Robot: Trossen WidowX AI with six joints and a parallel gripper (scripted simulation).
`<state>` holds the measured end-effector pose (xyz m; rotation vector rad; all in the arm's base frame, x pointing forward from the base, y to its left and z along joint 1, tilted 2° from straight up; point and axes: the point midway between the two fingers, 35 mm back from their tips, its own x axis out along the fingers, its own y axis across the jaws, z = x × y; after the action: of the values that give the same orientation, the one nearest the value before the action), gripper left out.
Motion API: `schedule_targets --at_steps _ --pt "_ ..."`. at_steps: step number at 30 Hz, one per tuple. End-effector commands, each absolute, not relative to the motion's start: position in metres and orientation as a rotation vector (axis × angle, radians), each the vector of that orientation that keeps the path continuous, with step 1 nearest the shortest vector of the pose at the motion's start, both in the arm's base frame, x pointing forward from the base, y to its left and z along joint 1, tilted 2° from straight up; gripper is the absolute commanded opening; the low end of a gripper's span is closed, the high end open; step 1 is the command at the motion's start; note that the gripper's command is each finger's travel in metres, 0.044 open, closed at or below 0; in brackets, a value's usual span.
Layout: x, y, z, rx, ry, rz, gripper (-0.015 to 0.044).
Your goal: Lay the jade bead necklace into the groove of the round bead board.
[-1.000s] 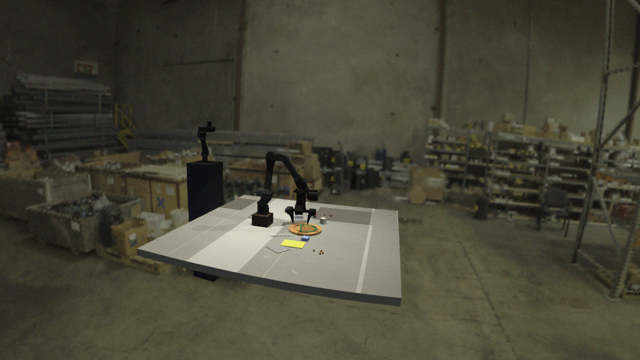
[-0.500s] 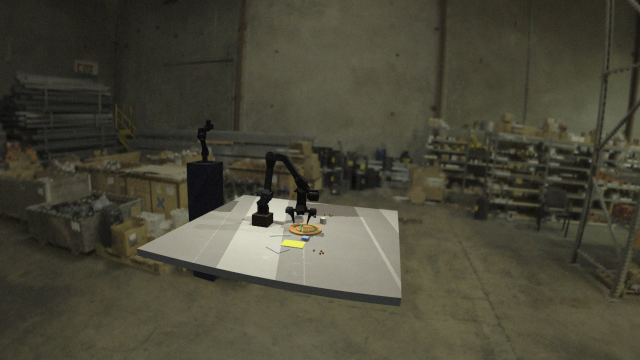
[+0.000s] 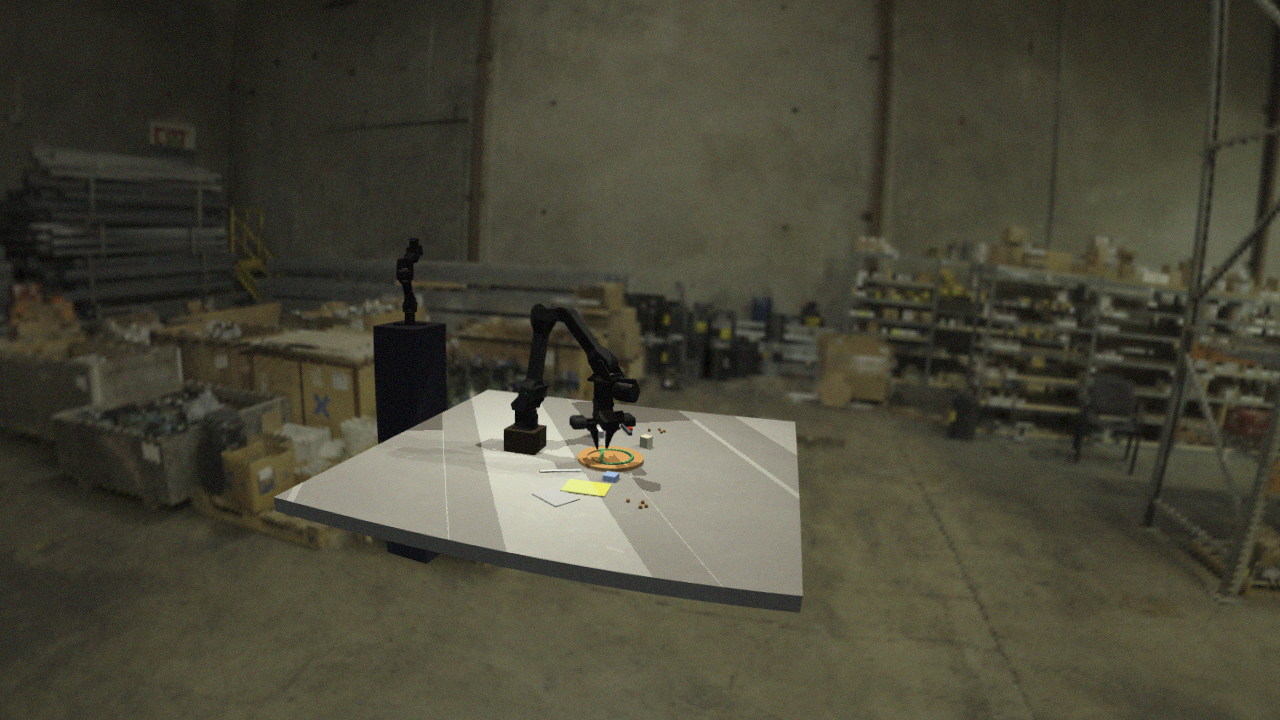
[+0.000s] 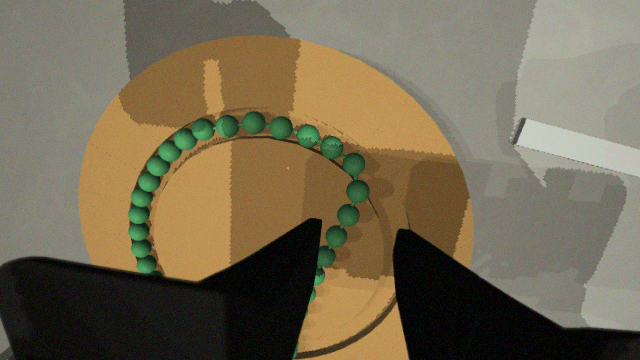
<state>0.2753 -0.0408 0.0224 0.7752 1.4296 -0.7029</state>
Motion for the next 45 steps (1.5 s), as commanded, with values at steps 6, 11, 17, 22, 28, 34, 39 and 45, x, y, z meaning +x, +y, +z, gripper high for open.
schedule_targets --at_steps 6,11,17,22,28,34,39,45 --pt "0.28 -0.043 0.016 0.766 1.423 -0.689 0.012" --pt "0.28 -0.043 0.012 0.765 1.424 -0.689 0.012" --pt "0.279 -0.042 0.003 0.764 1.429 -0.689 0.012" --pt "0.278 -0.042 -0.005 0.762 1.433 -0.69 0.012" --pt "0.277 -0.042 -0.015 0.761 1.437 -0.69 0.012" --pt "0.277 -0.042 -0.017 0.761 1.438 -0.69 0.012" --pt "0.279 -0.042 -0.015 0.763 1.432 -0.691 0.0068" --pt "0.279 -0.042 -0.015 0.763 1.432 -0.691 0.0"
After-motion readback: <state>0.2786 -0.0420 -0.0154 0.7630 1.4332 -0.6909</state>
